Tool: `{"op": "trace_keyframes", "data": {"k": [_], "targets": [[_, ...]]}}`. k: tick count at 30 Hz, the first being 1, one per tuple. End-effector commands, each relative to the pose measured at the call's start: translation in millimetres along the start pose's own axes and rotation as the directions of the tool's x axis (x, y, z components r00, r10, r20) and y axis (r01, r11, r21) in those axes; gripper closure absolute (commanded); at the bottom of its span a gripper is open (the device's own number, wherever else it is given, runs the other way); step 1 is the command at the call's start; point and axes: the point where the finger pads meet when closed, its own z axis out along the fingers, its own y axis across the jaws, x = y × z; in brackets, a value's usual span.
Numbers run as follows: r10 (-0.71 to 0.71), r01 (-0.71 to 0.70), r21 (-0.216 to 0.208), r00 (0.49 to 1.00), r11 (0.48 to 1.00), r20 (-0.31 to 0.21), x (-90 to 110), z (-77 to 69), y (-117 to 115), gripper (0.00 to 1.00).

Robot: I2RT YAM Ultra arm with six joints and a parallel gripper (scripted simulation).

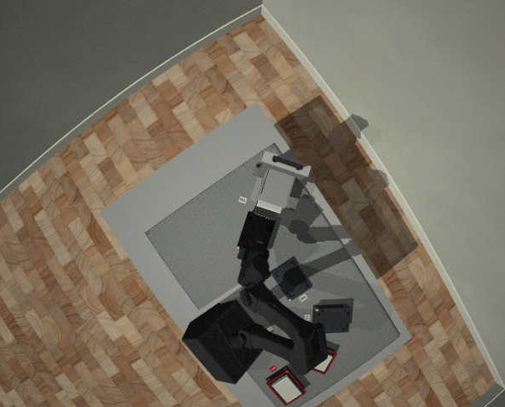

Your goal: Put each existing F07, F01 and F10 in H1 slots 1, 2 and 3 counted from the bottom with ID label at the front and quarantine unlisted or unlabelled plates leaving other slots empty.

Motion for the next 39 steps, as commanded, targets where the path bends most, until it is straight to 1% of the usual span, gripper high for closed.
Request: {"op": "trace_keyframes", "data": {"k": [1, 13, 39], "targets": [[0.006, -0.006, -0.005, 1.000, 1.000, 0.009, -3, -0.9, 1, 1.00], [0.006, -0.006, -0.005, 1.000, 1.000, 0.009, -3, -0.9, 1, 1.00], [0.006, -0.006, -0.005, 1.000, 1.000, 0.010, -15, 10.3, 1, 1.00]]}}
